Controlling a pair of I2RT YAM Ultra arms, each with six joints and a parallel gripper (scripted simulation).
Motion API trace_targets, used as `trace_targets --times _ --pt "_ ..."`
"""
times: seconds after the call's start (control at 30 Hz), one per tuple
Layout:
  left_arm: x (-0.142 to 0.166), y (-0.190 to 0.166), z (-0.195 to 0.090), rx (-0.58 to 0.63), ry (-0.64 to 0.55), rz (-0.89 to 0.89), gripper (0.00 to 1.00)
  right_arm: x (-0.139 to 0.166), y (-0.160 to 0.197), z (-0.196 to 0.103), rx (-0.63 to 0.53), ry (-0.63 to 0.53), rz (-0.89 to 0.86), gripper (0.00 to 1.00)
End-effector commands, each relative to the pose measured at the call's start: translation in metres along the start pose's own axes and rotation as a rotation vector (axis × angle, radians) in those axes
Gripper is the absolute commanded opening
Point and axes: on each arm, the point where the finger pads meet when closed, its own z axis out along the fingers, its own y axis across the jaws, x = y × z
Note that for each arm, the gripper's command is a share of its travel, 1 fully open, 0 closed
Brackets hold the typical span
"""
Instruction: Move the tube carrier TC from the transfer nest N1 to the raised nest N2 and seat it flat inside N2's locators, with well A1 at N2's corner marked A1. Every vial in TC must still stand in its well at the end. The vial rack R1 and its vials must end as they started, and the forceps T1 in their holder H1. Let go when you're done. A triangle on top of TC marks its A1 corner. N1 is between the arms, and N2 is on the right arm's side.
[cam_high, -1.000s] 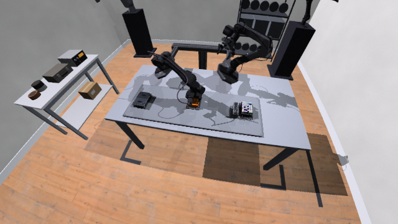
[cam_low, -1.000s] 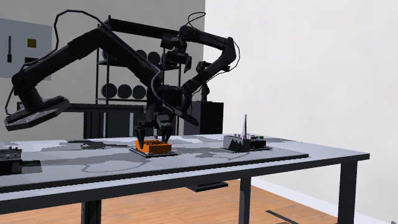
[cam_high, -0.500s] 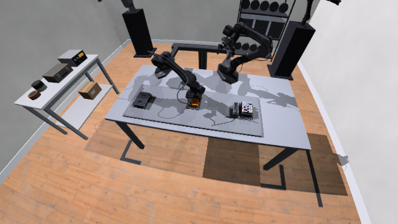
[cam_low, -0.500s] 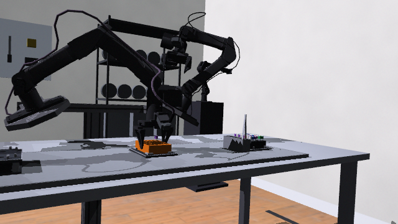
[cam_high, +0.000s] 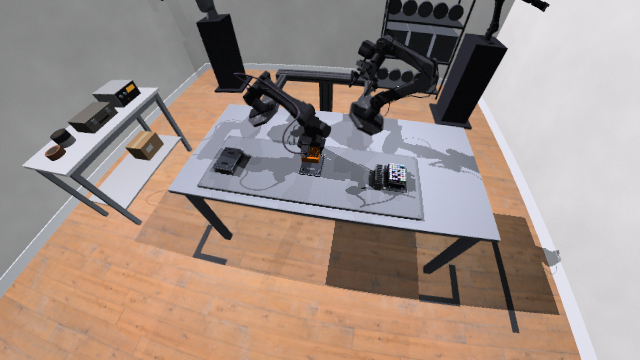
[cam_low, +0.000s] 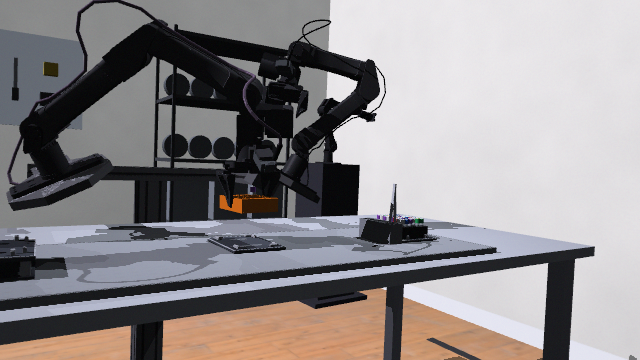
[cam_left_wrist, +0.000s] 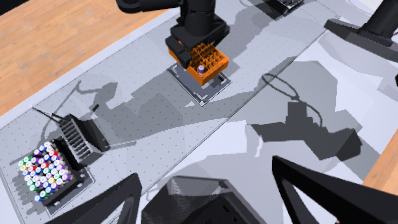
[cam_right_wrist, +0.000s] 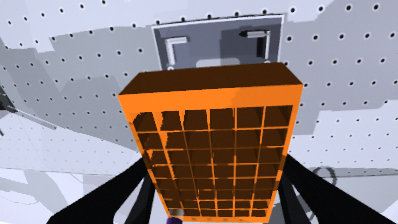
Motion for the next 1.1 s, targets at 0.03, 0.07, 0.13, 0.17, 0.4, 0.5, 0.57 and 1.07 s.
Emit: trace_targets --times 0.03,0.07,0.13,0.17,0.4,0.5,0.57,1.07 --pt "-0.004 0.003 -0.003 0.000 -0.023 -0.001 1.00 -0.002 0.002 -0.038 -0.001 -0.006 0.005 0.84" --pt "-0.004 0.003 -0.003 0.000 -0.023 -0.001 1.00 -0.004 0.005 -0.037 -0.010 -0.013 0.002 0.84" --pt "-0.004 0.003 -0.003 0.000 -0.023 -0.001 1.00 -0.007 0.002 -0.037 -0.014 -0.019 0.006 0.84" --pt "-0.004 0.003 -0.003 0.000 -0.023 -0.001 1.00 -0.009 0.001 -0.037 -0.016 -0.025 0.007 0.84" --pt "-0.007 -0.006 -0.005 0.038 -0.025 -0.005 1.00 -0.019 -0.024 -0.032 -0.037 -0.047 -0.003 0.84" --pt "-0.009 -0.021 -0.003 0.066 -0.015 0.005 1.00 -0.022 -0.037 -0.031 -0.035 -0.049 -0.008 0.84" --pt "-0.009 -0.033 -0.002 0.097 -0.002 0.013 1.00 -0.023 -0.046 -0.030 -0.033 -0.050 -0.011 0.84" --pt "-0.082 -0.185 0.057 0.333 -0.017 0.101 1.00 -0.041 -0.183 -0.024 -0.002 -0.043 -0.057 0.84"
